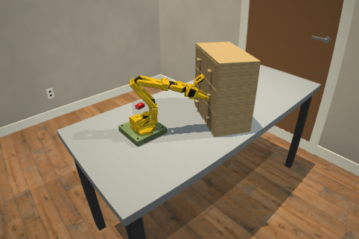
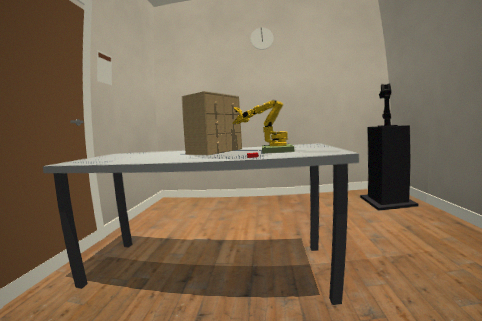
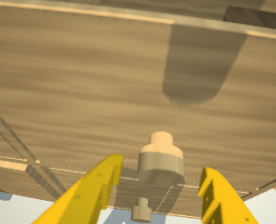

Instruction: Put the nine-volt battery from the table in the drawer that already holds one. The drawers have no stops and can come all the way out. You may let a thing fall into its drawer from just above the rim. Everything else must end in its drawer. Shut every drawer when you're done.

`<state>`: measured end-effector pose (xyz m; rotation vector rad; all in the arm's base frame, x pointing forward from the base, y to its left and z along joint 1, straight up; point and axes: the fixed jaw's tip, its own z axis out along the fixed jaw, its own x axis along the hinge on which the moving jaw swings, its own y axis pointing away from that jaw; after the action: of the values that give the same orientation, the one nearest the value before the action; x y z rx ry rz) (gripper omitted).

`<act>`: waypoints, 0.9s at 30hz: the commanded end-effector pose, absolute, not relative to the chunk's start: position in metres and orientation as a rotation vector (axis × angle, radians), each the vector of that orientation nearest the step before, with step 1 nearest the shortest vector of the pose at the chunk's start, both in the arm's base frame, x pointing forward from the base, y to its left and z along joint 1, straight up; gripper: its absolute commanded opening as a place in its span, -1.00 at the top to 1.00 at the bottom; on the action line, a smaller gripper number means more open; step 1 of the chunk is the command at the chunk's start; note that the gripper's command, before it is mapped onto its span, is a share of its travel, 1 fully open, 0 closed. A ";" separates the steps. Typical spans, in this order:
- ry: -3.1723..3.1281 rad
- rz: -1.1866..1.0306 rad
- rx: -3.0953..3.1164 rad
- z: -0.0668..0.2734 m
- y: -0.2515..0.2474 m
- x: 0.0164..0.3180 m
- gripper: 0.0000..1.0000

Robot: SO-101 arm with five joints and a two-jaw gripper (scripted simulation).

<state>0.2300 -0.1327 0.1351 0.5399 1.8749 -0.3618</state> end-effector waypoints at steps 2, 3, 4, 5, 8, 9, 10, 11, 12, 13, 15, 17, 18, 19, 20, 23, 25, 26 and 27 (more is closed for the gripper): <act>1.864 -0.356 0.534 0.137 -0.132 0.233 0.57; 1.864 -0.356 0.534 0.137 -0.132 0.233 0.57; 1.864 -0.356 0.534 0.137 -0.132 0.233 0.57; 1.864 -0.356 0.534 0.137 -0.132 0.233 0.57; 1.864 -0.356 0.534 0.137 -0.132 0.233 0.57; 1.864 -0.356 0.534 0.137 -0.132 0.233 0.57; 1.864 -0.356 0.534 0.137 -0.132 0.233 0.57; 1.864 -0.356 0.533 0.137 -0.132 0.233 0.57; 1.864 -0.356 0.533 0.137 -0.132 0.233 0.57; 1.864 -0.355 0.533 0.138 -0.132 0.233 0.57; 1.864 -0.355 0.532 0.138 -0.132 0.234 0.57; 1.865 -0.354 0.531 0.138 -0.132 0.234 0.57; 1.865 -0.354 0.531 0.138 -0.132 0.234 0.57; 1.865 -0.354 0.530 0.138 -0.132 0.234 0.57; 1.865 -0.354 0.530 0.138 -0.132 0.234 0.57; 1.865 -0.353 0.529 0.138 -0.132 0.235 0.57; 1.865 -0.353 0.529 0.138 -0.132 0.235 0.57; 1.865 -0.353 0.529 0.138 -0.132 0.235 0.57; 1.865 -0.352 0.528 0.138 -0.132 0.235 0.57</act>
<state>0.2318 -0.1335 0.1363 0.5383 1.8726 -0.3617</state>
